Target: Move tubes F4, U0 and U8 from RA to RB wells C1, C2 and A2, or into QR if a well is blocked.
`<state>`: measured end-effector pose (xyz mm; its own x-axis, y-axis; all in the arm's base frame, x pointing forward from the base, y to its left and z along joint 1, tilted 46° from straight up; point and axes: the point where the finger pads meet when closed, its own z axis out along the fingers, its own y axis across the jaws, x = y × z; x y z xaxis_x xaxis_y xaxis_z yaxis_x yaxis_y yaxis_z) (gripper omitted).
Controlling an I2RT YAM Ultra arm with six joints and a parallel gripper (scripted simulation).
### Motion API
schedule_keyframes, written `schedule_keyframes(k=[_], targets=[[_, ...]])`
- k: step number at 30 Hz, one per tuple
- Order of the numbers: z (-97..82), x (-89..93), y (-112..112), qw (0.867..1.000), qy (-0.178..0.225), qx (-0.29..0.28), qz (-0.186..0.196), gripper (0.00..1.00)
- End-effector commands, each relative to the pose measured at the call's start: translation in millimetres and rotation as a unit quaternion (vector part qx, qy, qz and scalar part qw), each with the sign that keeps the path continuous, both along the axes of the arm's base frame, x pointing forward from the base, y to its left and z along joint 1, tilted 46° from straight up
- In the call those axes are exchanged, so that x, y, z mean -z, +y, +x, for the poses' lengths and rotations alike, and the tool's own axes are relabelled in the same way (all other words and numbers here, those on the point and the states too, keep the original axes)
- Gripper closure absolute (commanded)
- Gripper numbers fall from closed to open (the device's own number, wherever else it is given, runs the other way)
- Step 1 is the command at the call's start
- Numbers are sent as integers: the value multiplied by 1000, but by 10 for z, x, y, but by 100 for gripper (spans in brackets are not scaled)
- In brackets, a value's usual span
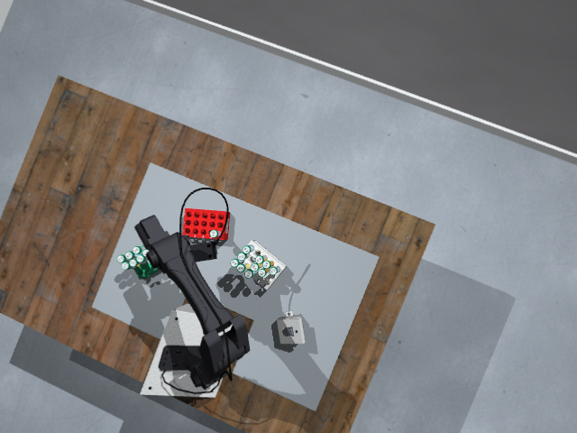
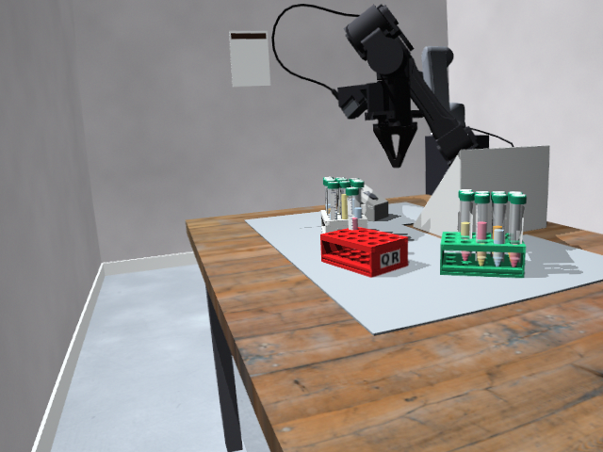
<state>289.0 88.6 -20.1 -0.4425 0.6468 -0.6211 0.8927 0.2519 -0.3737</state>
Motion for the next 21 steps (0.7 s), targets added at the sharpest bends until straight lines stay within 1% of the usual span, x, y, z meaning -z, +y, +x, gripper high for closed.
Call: schedule_keyframes(k=[1, 13, 14, 16, 21], targets=[[67, -90, 136, 1000, -25, -13, 12, 100], [67, -90, 136, 1000, -25, -13, 12, 100], [-17, -98, 34, 1000, -5, -18, 0, 100], [-3, -166, -90, 1000, -1, -9, -4, 100], [27, -303, -229, 1000, 0, -8, -4, 100]])
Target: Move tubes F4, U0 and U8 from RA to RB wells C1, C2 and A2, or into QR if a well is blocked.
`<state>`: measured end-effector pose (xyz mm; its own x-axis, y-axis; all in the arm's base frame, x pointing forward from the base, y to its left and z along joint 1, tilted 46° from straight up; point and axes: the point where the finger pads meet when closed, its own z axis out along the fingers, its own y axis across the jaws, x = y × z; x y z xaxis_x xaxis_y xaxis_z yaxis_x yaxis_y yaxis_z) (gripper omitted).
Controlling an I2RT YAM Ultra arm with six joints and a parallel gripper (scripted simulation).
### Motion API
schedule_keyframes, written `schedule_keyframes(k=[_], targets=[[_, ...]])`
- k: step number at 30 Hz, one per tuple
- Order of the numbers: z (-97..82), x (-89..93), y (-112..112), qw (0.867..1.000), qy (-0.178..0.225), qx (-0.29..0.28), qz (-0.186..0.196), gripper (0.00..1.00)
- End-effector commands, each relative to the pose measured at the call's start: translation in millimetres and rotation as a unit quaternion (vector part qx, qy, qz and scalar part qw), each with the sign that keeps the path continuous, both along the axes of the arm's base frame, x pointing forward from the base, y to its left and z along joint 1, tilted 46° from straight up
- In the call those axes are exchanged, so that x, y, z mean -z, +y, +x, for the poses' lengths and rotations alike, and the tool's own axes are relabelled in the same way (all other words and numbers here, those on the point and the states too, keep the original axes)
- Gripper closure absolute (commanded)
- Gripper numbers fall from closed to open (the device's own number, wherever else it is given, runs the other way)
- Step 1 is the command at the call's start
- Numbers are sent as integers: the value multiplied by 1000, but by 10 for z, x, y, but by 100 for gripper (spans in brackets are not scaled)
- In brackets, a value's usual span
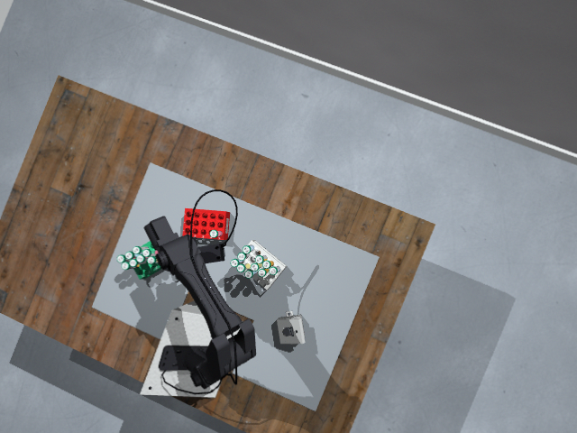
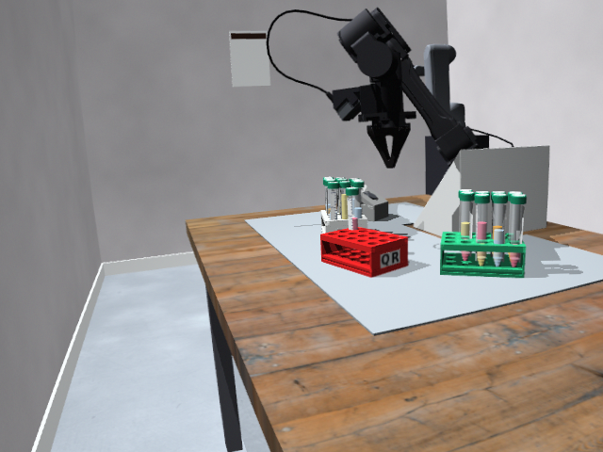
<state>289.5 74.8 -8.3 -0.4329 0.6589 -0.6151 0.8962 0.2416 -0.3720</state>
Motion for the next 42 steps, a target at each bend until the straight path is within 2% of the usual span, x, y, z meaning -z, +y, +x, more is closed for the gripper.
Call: schedule_keyframes(k=[1, 3, 5, 8, 11, 42], targets=[[22, -185, -90, 1000, -1, -16, -8, 100], [33, -219, -52, 1000, -3, -25, -6, 100], [40, -268, -173, 1000, 0, -16, -8, 100], [55, -334, -240, 1000, 0, -16, -8, 100], [70, -345, -166, 1000, -5, -26, -6, 100], [70, -345, -166, 1000, -5, -25, -6, 100]])
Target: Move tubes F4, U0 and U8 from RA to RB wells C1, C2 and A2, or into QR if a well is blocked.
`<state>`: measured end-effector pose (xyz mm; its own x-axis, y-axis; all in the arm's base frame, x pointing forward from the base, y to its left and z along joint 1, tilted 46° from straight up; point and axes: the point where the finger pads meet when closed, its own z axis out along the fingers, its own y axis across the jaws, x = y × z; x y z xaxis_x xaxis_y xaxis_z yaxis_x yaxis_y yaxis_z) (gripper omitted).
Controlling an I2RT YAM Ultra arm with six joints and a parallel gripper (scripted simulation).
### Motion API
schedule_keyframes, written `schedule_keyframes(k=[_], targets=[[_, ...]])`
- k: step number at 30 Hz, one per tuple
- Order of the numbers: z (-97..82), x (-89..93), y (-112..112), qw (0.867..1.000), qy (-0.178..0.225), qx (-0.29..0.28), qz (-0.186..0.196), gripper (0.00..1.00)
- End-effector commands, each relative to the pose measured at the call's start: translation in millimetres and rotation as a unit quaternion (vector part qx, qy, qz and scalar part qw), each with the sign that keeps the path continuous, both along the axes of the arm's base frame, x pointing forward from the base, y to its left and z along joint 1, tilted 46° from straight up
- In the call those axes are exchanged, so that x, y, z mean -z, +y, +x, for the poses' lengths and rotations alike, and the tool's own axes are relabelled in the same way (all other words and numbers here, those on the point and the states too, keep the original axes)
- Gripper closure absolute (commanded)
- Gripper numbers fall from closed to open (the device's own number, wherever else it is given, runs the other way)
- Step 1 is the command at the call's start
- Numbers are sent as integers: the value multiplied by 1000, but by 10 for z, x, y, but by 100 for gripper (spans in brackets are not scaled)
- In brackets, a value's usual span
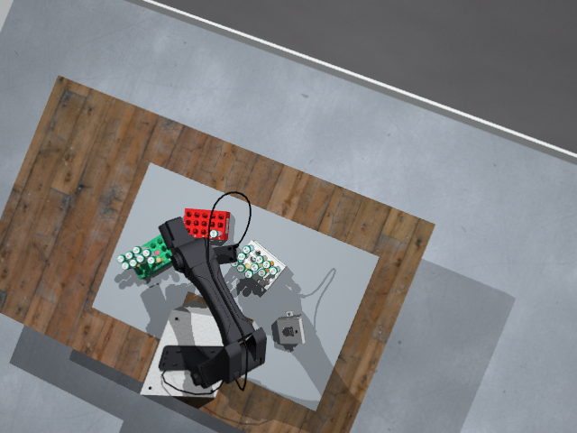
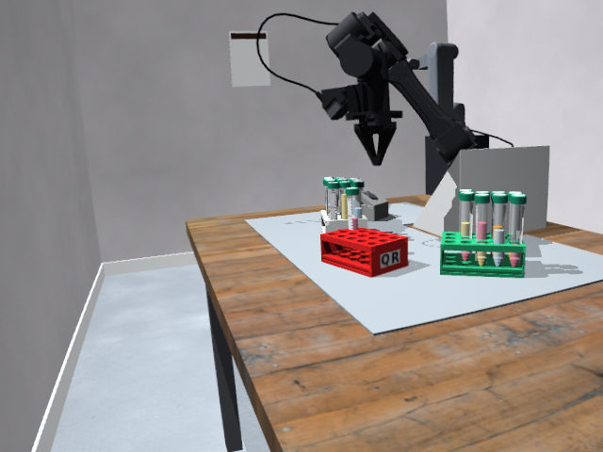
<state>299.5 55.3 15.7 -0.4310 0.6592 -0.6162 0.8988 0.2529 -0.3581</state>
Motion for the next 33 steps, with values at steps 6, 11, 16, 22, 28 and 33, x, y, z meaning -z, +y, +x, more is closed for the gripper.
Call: schedule_keyframes(k=[6, 11, 16, 22, 28, 33], targets=[[-31, -105, 29, 1000, 1, -20, -9, 100], [-31, -105, 29, 1000, 1, -20, -9, 100], [-51, -235, -184, 1000, 7, -11, -12, 100], [-57, -405, -350, 1000, 7, -11, -12, 100], [-63, -473, -358, 1000, 7, -21, -12, 100], [-55, -457, -354, 1000, 9, -21, -13, 100]])
